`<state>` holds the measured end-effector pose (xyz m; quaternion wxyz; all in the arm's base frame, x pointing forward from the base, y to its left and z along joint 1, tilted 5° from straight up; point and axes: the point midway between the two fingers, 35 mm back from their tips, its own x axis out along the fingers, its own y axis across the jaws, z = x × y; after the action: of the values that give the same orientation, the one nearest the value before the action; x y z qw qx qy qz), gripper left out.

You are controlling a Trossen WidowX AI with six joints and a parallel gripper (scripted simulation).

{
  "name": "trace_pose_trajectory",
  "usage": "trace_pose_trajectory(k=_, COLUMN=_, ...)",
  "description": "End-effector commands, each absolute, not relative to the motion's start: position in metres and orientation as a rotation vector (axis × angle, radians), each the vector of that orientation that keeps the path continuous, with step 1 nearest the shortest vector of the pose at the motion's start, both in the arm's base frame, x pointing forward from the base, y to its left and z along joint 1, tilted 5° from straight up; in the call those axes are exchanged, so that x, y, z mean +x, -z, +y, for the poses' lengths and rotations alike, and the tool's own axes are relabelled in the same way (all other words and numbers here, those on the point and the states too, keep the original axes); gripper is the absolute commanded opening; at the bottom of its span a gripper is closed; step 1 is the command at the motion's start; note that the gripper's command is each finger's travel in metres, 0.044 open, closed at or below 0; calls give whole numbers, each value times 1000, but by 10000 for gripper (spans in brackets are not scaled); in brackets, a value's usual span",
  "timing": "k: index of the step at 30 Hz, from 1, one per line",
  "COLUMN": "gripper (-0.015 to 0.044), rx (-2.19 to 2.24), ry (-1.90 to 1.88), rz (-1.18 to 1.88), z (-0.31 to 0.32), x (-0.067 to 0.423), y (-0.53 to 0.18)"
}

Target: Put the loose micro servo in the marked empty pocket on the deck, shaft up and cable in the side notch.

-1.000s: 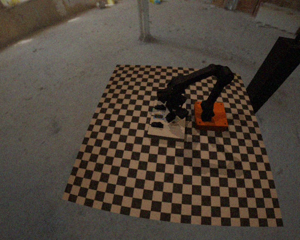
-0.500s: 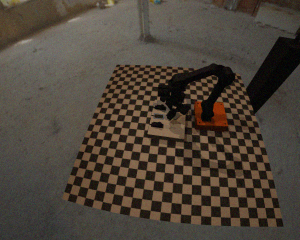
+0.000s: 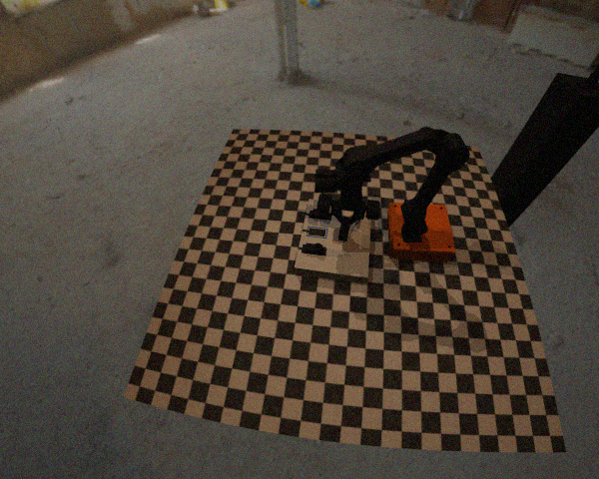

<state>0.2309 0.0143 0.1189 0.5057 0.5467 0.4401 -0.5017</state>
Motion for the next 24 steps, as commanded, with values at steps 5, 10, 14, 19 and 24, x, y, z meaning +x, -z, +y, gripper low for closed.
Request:
trace_pose_trajectory(k=5, gripper=0, rx=1116, ry=1025, rz=1184, z=15, x=231, y=-119)
trace_pose_trajectory(k=10, gripper=0, rx=980, ry=904, rz=1248, z=15, x=231, y=-119)
trace_pose_trajectory(k=14, gripper=0, rx=870, ry=806, rz=1292, z=15, x=231, y=-119)
trace_pose_trajectory(k=19, gripper=0, rx=732, ry=683, rz=1341, z=15, x=231, y=-119)
trace_pose_trajectory(k=24, gripper=0, rx=592, ry=559, rz=1381, z=15, x=231, y=-119)
